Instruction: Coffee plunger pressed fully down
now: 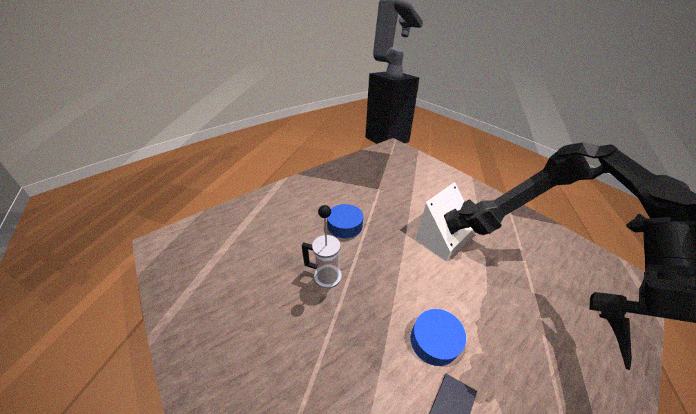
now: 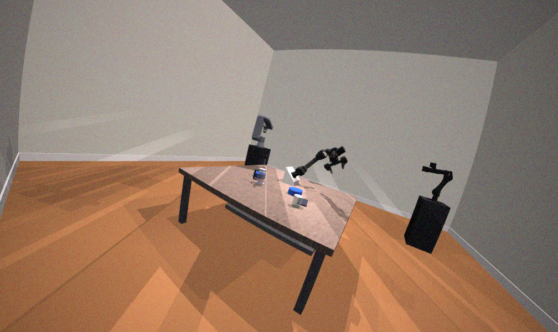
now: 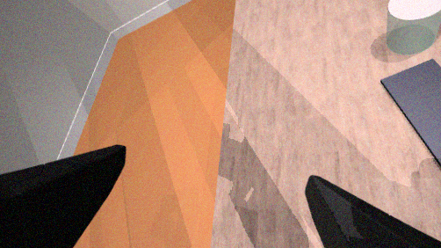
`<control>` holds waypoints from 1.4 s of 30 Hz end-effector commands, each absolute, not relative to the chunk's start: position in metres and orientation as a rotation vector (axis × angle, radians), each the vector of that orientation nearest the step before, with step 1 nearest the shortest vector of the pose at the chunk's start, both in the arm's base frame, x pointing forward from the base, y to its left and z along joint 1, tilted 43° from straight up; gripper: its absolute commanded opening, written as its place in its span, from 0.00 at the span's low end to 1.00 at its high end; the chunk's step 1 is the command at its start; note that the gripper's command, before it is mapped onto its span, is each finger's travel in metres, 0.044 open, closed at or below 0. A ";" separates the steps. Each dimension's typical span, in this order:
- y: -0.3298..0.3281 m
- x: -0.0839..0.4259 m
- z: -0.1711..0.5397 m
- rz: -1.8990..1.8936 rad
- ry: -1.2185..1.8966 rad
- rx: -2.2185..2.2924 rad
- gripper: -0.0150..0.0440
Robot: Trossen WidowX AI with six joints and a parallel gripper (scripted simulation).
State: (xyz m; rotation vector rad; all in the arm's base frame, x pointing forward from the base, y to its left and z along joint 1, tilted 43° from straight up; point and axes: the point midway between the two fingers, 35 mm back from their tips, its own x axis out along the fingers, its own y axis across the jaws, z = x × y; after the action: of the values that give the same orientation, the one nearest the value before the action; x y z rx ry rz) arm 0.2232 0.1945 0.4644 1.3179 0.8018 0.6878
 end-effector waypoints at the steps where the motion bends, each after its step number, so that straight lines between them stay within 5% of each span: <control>1: 0.177 0.271 0.434 0.584 0.753 1.233 1.00; 18: -0.022 0.410 0.265 0.145 0.666 0.946 1.00; 32: -0.216 0.359 0.111 -0.035 0.665 0.771 1.00; 42: -0.186 0.347 0.066 -0.039 0.662 0.766 1.00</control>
State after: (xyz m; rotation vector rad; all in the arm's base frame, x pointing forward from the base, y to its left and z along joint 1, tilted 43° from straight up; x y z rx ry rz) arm 0.3501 -0.2038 0.0834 0.7584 0.6539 -0.0404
